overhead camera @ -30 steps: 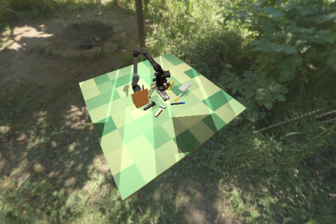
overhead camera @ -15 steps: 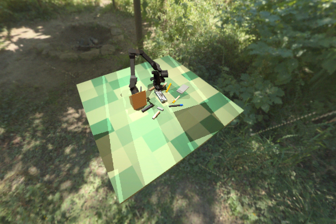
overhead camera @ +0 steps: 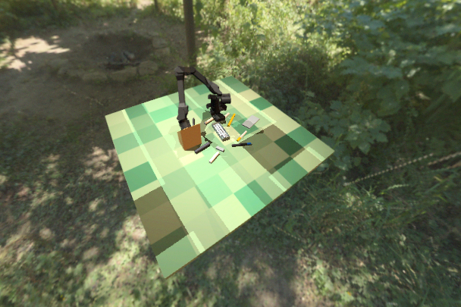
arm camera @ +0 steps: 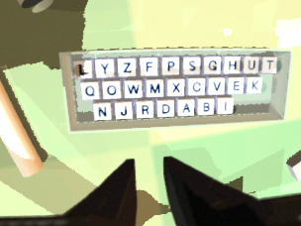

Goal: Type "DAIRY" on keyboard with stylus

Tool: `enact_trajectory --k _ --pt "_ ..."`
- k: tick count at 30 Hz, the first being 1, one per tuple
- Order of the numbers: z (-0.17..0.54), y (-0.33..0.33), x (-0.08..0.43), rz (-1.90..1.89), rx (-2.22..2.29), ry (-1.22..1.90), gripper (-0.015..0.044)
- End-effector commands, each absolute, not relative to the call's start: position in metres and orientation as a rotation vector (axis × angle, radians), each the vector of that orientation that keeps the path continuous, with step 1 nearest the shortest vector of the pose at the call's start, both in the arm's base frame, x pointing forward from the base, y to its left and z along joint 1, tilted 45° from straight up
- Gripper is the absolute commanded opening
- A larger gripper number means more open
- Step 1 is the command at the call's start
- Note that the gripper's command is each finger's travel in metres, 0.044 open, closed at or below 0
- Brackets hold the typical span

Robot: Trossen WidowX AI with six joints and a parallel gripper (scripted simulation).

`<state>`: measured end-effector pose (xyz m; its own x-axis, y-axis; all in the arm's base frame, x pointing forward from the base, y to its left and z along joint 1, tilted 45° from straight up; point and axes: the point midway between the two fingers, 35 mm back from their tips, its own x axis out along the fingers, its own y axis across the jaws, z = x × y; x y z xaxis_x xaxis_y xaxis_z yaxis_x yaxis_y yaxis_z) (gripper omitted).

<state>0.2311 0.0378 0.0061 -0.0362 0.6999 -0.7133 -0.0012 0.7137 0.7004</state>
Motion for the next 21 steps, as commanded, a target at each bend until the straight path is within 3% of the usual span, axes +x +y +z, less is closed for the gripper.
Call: enact_trajectory --k 1,2,11,17,21 --pt "0.006 0.038 0.231 0.621 0.598 1.518 0.0026" --pt "0.006 0.038 0.231 0.621 0.598 1.518 0.0000" --pt "0.006 0.038 0.231 0.621 0.598 1.518 0.0000" --pt "0.014 0.055 0.225 0.493 0.682 1.628 0.0150" --pt "0.028 0.083 0.213 0.252 0.804 1.776 0.0150"
